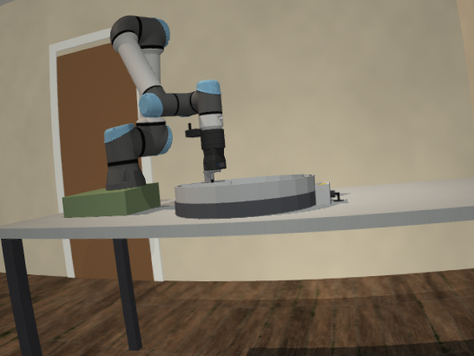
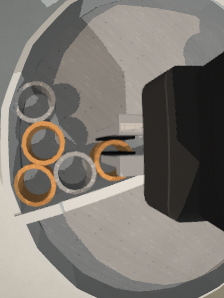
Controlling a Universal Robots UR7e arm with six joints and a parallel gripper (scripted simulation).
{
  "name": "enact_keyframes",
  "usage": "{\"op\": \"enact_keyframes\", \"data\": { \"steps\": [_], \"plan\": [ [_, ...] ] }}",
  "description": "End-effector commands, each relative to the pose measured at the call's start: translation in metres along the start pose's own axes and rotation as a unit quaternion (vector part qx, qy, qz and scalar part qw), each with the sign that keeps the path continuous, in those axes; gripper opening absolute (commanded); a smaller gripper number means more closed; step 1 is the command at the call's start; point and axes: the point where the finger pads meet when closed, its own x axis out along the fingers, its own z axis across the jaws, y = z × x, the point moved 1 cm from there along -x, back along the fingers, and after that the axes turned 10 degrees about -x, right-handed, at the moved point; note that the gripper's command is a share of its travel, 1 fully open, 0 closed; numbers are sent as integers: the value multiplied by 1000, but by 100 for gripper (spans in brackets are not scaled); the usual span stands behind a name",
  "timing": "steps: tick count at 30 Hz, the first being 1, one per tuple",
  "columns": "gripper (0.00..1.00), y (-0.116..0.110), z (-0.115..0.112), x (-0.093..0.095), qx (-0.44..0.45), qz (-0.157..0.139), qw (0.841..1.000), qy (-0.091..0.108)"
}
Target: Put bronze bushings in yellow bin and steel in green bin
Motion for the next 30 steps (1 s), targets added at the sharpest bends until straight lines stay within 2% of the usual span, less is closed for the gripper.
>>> {"op": "enact_keyframes", "data": {
  "steps": [1, 30],
  "plan": [
    [0, 0, 0, -2, 0, -1, 1000, 0],
    [0, 0, 0, -9, 0, 0, 1000, 1]
  ]
}}
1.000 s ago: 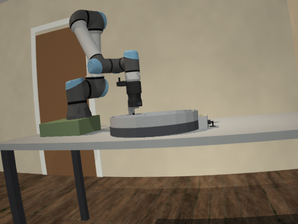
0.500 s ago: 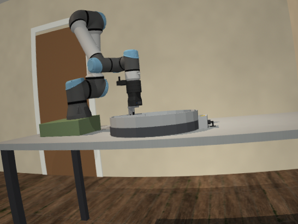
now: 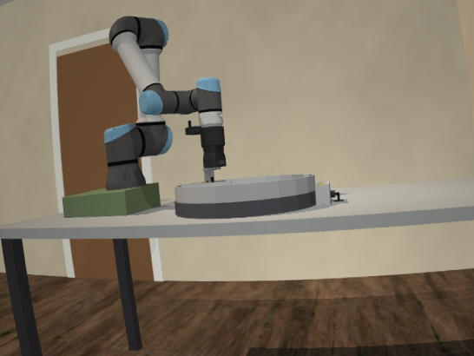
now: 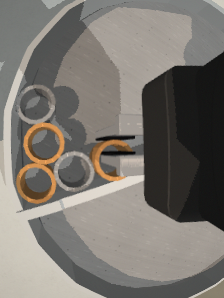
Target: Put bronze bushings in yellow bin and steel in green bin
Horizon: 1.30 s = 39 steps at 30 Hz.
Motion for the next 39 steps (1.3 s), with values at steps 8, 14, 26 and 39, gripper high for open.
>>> {"op": "enact_keyframes", "data": {
  "steps": [8, 14, 26, 39],
  "plan": [
    [0, 0, 0, -4, 0, -1, 1000, 0],
    [0, 0, 0, -4, 0, -1, 1000, 0],
    [0, 0, 0, -9, 0, -1, 1000, 0],
    [0, 0, 0, -13, 0, -1, 1000, 0]
  ]
}}
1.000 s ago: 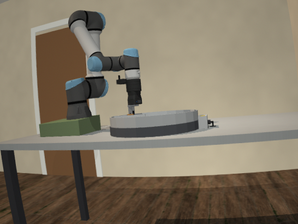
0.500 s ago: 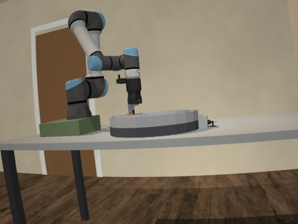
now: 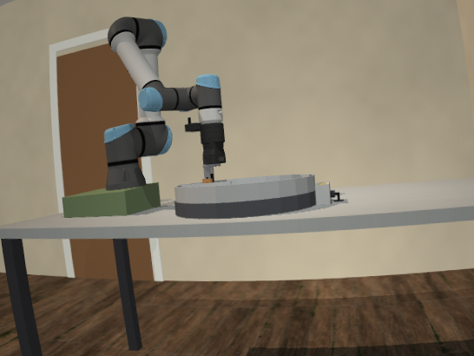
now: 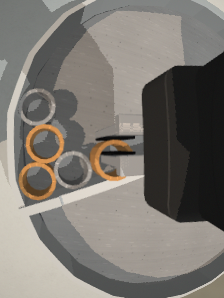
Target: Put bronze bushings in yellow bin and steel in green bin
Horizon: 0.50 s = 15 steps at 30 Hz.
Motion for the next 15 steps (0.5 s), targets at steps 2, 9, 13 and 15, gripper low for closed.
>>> {"op": "enact_keyframes", "data": {
  "steps": [2, 9, 13, 15],
  "plan": [
    [0, 0, 0, -3, 0, -1, 1000, 0],
    [0, 0, 0, -5, 0, -1, 1000, 0],
    [0, 0, 0, -6, 0, -1, 1000, 0],
    [0, 0, 0, -6, 0, -1, 1000, 0]
  ]
}}
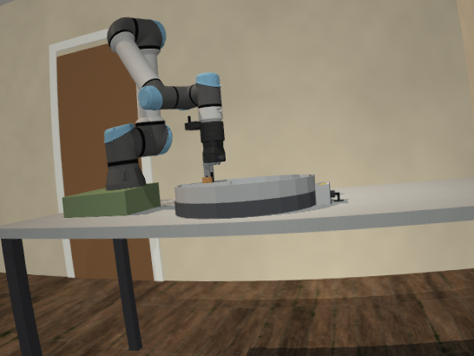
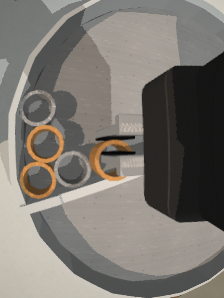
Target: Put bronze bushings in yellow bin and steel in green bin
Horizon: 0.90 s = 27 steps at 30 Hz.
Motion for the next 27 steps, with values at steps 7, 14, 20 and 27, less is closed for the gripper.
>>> {"op": "enact_keyframes", "data": {
  "steps": [7, 14, 20, 27],
  "plan": [
    [0, 0, 0, -4, 0, -1, 1000, 0],
    [0, 0, 0, -5, 0, -1, 1000, 0],
    [0, 0, 0, -7, 0, -1, 1000, 0],
    [0, 0, 0, -12, 0, -1, 1000, 0]
  ]
}}
